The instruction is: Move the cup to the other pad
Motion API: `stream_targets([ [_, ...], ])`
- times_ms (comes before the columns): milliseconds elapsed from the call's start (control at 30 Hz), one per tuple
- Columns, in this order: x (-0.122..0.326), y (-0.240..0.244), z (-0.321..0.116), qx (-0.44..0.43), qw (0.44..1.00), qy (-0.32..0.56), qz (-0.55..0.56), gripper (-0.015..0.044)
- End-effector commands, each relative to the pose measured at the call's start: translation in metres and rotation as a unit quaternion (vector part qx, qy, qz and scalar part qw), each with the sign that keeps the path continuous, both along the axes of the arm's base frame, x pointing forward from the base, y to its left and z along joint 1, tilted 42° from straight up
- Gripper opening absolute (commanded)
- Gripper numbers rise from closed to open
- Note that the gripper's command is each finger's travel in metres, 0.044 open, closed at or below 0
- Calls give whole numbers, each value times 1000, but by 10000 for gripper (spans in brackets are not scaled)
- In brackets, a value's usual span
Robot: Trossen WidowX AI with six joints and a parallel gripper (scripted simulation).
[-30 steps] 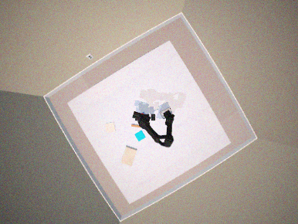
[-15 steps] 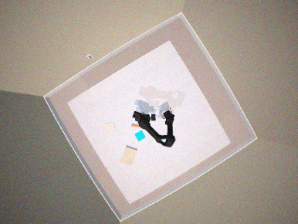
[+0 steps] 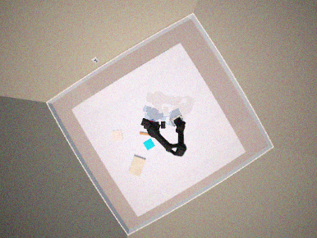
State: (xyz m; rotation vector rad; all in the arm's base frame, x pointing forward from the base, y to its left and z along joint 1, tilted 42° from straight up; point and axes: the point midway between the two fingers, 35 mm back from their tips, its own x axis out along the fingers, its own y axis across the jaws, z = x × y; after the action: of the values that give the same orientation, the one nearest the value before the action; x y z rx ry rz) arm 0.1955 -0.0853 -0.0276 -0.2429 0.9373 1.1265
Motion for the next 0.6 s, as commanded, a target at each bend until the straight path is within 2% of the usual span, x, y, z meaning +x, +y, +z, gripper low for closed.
stream_targets([
  [0, 4, 3, 3, 0, 1000, -1, -1, 0],
  [567, 28, 22, 25, -2, 1000, -2, 1, 0],
])
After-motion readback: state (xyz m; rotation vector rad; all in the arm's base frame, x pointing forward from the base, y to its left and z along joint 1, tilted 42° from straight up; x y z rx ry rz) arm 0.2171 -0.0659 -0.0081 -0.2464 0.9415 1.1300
